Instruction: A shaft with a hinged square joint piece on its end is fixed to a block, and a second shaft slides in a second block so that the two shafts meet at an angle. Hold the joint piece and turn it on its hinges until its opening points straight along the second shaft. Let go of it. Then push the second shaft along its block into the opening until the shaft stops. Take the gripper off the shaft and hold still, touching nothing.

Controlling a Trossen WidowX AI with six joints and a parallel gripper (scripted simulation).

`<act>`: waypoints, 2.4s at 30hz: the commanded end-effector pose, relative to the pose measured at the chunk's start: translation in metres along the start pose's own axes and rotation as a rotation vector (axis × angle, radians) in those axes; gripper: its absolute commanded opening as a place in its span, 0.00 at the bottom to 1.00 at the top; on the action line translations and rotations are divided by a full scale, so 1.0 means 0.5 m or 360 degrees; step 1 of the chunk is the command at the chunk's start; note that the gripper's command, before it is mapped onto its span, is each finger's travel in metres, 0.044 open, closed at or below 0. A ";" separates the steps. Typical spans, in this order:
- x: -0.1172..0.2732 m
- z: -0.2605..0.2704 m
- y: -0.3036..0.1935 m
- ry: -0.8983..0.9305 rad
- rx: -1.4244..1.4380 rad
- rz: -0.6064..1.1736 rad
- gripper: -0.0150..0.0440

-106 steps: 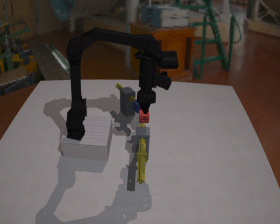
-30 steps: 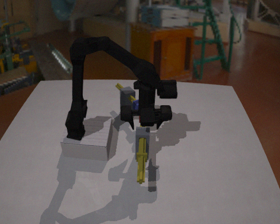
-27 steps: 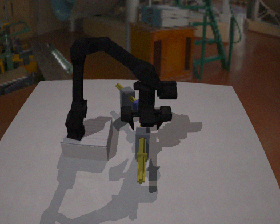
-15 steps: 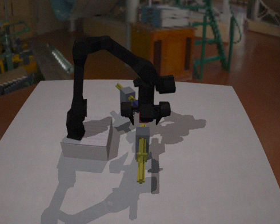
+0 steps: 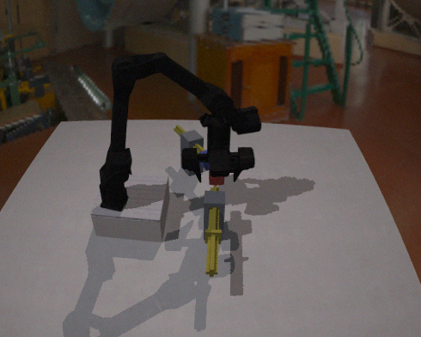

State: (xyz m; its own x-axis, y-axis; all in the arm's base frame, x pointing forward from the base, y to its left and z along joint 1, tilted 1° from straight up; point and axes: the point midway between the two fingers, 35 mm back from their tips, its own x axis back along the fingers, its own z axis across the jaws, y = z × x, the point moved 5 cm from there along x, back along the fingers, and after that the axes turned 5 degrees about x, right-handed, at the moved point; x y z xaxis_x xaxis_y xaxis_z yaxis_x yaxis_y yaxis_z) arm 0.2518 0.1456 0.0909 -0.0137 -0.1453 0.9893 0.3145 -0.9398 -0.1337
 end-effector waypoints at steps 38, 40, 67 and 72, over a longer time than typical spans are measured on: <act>-0.056 -0.003 -0.002 -0.0019 -0.0005 -0.0006 0.56; -0.056 -0.003 -0.002 -0.0019 -0.0005 -0.0006 0.56; -0.056 -0.003 -0.002 -0.0019 -0.0005 -0.0006 0.56; -0.056 -0.003 -0.002 -0.0019 -0.0005 -0.0006 0.56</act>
State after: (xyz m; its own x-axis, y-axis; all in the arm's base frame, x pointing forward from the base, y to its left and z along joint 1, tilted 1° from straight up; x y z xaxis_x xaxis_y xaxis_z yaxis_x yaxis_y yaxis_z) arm 0.2506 0.1504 0.0641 -0.0029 -0.1408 0.9900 0.3131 -0.9404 -0.1328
